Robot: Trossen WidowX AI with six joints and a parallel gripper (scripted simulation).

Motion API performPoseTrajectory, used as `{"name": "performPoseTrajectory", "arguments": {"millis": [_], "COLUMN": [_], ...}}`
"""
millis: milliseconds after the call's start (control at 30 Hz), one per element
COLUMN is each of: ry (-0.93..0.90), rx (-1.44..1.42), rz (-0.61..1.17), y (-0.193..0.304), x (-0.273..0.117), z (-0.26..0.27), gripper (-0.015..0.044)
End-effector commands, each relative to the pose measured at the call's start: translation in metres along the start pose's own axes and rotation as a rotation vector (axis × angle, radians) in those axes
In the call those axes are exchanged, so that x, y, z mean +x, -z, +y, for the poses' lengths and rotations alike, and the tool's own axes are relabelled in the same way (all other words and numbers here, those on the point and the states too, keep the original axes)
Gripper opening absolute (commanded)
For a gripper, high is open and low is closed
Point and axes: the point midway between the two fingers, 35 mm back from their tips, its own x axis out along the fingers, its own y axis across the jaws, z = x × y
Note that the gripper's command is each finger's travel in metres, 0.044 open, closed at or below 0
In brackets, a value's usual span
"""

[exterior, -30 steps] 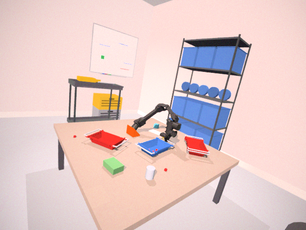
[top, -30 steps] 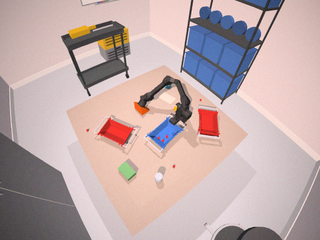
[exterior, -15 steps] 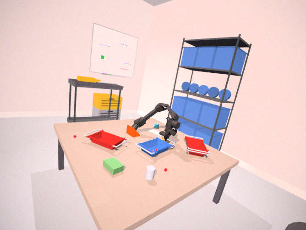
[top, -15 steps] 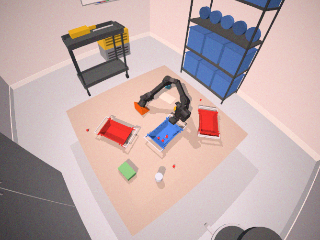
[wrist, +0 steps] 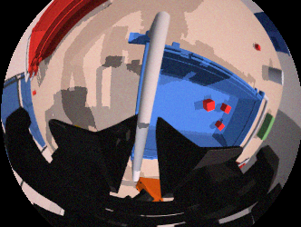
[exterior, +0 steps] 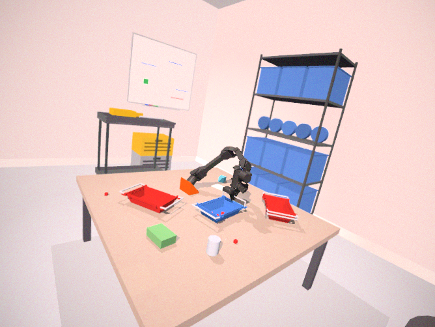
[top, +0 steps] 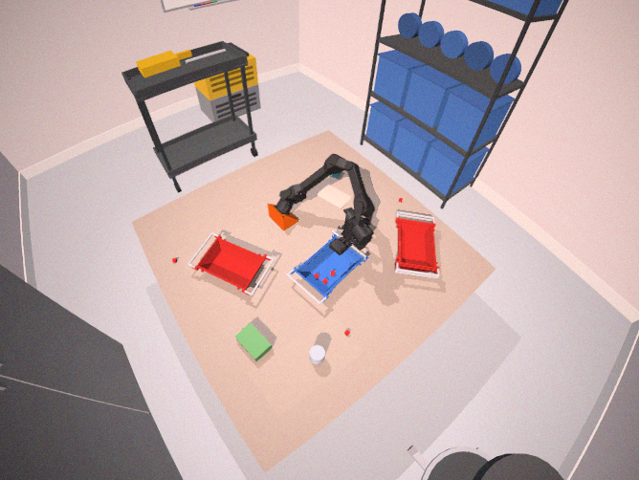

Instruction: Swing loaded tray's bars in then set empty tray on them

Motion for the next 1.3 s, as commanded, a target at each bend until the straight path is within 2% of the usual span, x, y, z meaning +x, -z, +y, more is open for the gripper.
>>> {"name": "performPoseTrajectory", "arguments": {"millis": [0,200,567,633,1267], "ry": [0.003,0.003,0.005,0.006,0.006], "rx": [-0.002,-0.002,-0.002,0.002,0.002], "rz": [0.005,0.005,0.006,0.003,0.003], "y": [0.001,0.001,0.0,0.0,0.0], "x": [0.01,0.015,-0.029,-0.02,-0.02], "z": [-0.016,-0.022,-0.016,-0.019,-0.019], "gripper": [0.0089,0.0089,0.0089,0.0089,0.0089]}}
